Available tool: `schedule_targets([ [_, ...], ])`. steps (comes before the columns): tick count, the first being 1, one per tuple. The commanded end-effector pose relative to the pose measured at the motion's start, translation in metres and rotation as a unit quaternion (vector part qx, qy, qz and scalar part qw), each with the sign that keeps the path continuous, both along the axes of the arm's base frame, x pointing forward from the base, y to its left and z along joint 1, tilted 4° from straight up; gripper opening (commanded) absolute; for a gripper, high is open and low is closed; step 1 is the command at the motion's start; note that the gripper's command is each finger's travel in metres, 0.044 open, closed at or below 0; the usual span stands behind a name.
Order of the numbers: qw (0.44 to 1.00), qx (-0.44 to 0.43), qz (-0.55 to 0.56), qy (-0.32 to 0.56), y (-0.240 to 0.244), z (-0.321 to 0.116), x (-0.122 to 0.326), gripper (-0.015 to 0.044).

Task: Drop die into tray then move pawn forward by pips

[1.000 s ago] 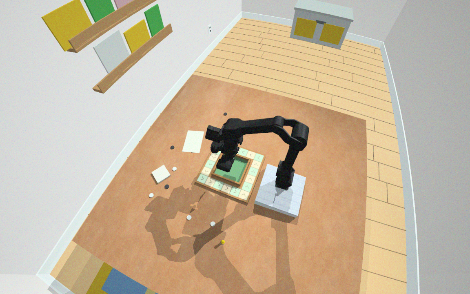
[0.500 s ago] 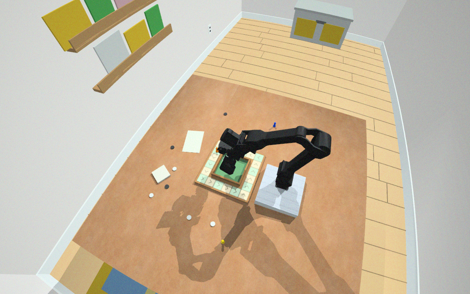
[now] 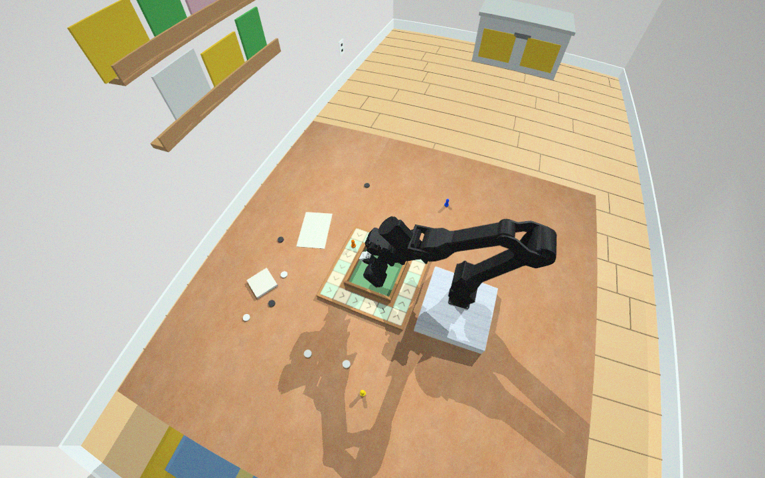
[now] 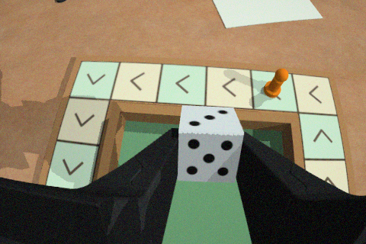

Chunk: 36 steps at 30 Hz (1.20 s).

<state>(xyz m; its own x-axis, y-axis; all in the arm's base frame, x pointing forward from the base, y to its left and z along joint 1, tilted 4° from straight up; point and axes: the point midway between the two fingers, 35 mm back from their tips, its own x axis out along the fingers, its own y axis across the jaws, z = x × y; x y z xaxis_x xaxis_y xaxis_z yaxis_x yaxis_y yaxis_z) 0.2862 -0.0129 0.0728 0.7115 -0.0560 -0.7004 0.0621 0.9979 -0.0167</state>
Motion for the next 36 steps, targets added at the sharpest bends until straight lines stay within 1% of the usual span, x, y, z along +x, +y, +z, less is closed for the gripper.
schedule_targets([
  [1, 1.0, -0.003, 0.001, -0.01, 0.0, 0.011, -0.011, 0.0],
  [6, 1.0, -0.003, 0.001, -0.009, 0.0, 0.025, -0.031, 0.0],
  [25, 1.0, -0.002, 0.0, -0.01, 0.0, 0.024, -0.03, 0.0],
  [33, 1.0, -0.002, 0.0, -0.01, 0.0, 0.024, -0.03, 0.021],
  [36, 1.0, -0.002, 0.0, -0.01, 0.0, 0.038, -0.028, 0.0289],
])
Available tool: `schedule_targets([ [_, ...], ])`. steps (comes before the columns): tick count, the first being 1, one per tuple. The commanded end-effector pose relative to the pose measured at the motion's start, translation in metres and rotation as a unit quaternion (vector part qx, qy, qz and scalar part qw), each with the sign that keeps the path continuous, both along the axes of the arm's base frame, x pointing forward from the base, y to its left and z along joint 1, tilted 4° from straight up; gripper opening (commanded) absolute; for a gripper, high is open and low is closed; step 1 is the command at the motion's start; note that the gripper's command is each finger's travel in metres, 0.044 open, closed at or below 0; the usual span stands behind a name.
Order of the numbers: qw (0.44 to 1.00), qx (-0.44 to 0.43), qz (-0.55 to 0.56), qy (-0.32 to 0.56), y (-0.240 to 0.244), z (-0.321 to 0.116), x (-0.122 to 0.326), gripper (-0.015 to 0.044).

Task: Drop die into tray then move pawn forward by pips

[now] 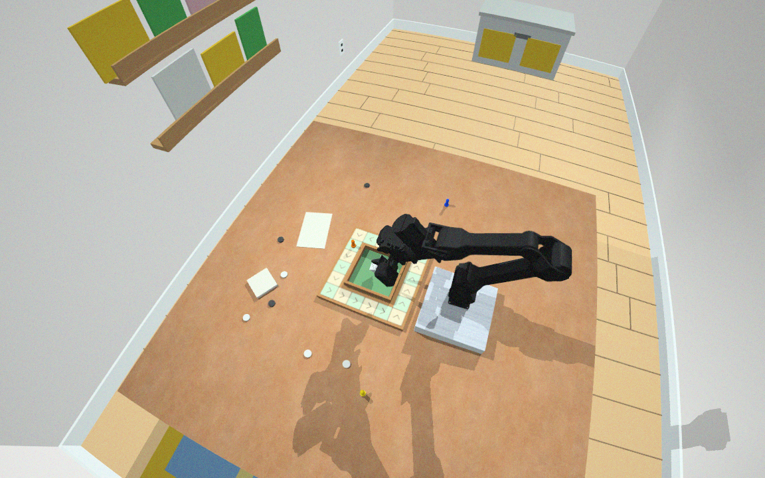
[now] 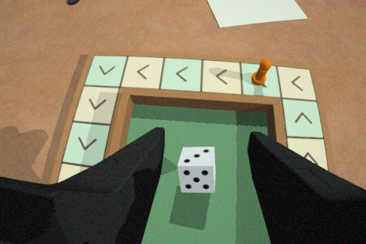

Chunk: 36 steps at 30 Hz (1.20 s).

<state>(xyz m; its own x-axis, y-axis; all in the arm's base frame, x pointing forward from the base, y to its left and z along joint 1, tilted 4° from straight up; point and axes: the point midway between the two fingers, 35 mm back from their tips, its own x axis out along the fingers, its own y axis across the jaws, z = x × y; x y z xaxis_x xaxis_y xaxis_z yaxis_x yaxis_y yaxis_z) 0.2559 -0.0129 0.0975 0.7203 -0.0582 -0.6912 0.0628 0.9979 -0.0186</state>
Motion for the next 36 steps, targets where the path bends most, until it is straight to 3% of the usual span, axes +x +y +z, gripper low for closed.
schedule_targets([
  [1, 1.0, -0.001, 0.001, -0.003, 0.0, 0.024, 0.003, 0.0315],
  [6, 1.0, -0.002, 0.001, -0.003, 0.001, 0.039, 0.002, 0.044],
  [10, 0.999, 0.0, 0.001, 0.036, 0.001, 0.036, 0.005, 0.044],
  [24, 0.921, 0.022, -0.007, 0.389, -0.002, -0.002, 0.021, 0.044],
  [28, 0.914, 0.024, -0.008, 0.405, -0.002, -0.004, 0.022, 0.044],
  [30, 0.931, 0.018, -0.004, 0.365, -0.001, 0.0, 0.021, 0.044],
  [36, 0.916, -0.036, 0.113, 0.383, -0.027, -0.004, 0.07, 0.0282],
])
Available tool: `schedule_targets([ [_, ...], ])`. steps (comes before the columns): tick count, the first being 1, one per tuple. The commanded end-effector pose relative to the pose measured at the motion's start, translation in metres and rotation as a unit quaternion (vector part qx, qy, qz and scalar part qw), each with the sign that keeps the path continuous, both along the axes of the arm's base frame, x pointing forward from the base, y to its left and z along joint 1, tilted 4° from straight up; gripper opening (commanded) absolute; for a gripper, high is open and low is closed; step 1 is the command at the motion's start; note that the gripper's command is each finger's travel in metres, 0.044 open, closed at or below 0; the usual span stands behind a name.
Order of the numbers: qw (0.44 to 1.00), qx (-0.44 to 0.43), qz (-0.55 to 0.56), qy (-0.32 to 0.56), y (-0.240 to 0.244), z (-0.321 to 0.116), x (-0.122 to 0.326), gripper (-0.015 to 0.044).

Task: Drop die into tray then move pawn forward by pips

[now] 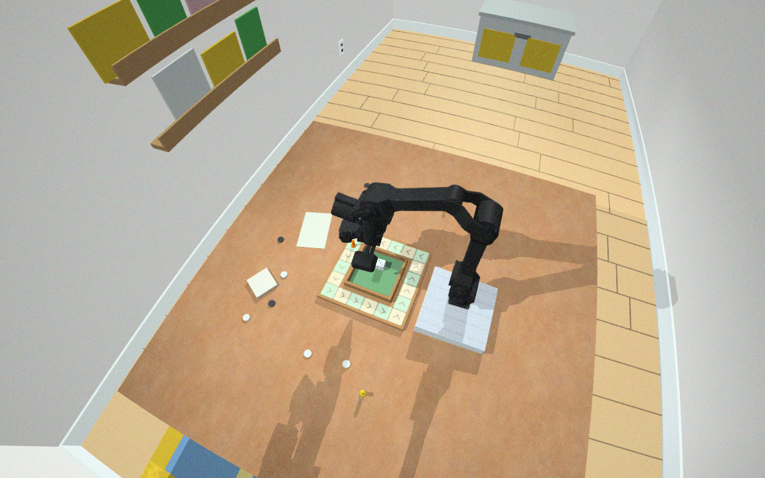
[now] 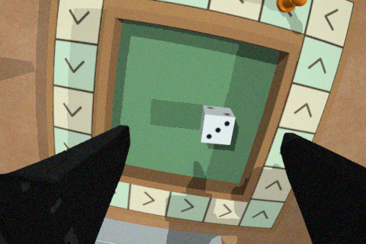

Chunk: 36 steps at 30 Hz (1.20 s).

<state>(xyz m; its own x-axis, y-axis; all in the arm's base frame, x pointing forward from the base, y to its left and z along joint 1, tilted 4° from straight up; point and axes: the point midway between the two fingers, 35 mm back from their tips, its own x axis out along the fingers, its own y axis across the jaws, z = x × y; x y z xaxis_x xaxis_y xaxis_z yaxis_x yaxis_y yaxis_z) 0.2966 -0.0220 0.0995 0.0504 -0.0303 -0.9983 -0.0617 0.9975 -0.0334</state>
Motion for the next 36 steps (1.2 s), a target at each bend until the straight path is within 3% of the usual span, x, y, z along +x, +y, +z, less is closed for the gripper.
schedule_targets([
  [1, 0.995, -0.004, 0.1, 0.019, -0.024, -0.009, 0.04, 0.0256],
  [3, 0.987, -0.005, 0.158, 0.028, -0.039, -0.016, 0.059, 0.0204],
  [8, 0.966, -0.003, 0.256, 0.042, -0.066, -0.034, 0.089, 0.02],
  [36, 0.966, -0.003, 0.256, 0.043, -0.069, -0.058, 0.087, 0.02],
])
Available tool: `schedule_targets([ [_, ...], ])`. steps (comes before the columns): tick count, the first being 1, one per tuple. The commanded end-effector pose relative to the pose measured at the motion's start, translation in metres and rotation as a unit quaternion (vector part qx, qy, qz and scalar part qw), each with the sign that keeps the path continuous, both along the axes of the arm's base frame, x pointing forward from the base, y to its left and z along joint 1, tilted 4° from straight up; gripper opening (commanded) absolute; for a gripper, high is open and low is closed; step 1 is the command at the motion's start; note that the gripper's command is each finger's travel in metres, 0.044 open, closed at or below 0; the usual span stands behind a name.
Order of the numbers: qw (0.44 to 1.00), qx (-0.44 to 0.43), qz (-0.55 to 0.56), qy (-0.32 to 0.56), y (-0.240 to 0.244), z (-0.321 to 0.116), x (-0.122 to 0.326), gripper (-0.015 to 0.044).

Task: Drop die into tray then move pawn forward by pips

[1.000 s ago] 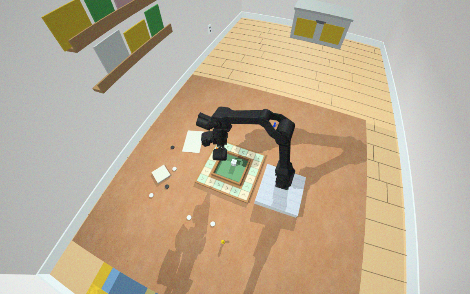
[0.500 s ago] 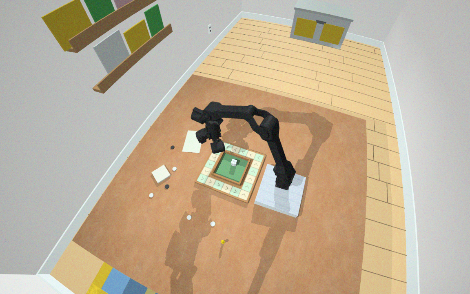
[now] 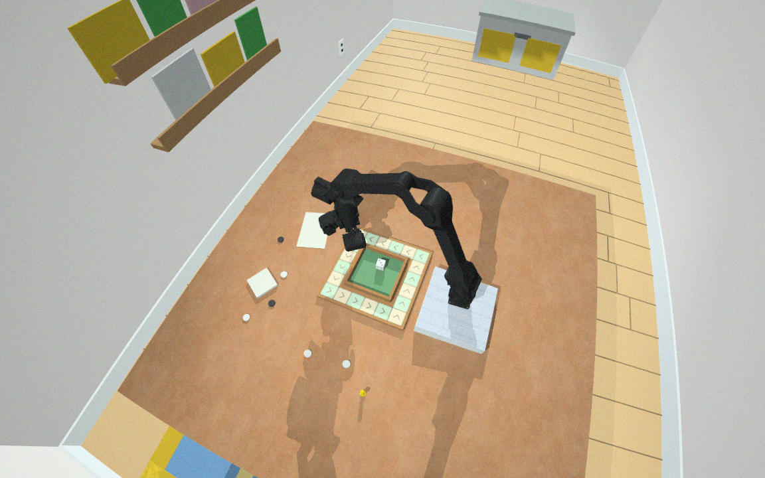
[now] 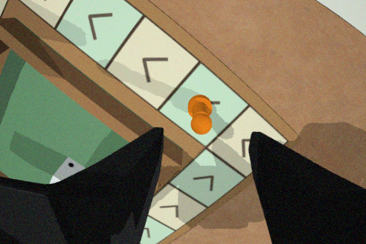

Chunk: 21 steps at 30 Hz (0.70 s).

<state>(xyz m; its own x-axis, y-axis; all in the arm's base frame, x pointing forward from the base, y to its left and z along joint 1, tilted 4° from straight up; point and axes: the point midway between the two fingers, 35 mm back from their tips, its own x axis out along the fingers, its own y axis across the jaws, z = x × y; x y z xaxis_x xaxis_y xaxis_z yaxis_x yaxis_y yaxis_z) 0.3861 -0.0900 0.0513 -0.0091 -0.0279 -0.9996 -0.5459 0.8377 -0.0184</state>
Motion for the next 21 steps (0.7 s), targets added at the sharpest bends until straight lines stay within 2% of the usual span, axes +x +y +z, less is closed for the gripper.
schedule_targets([
  [1, 1.0, 0.0, 0.002, 0.007, -0.001, -0.011, -0.002, 0.02],
  [21, 1.0, 0.0, 0.002, 0.007, -0.001, -0.041, -0.004, 0.02],
])
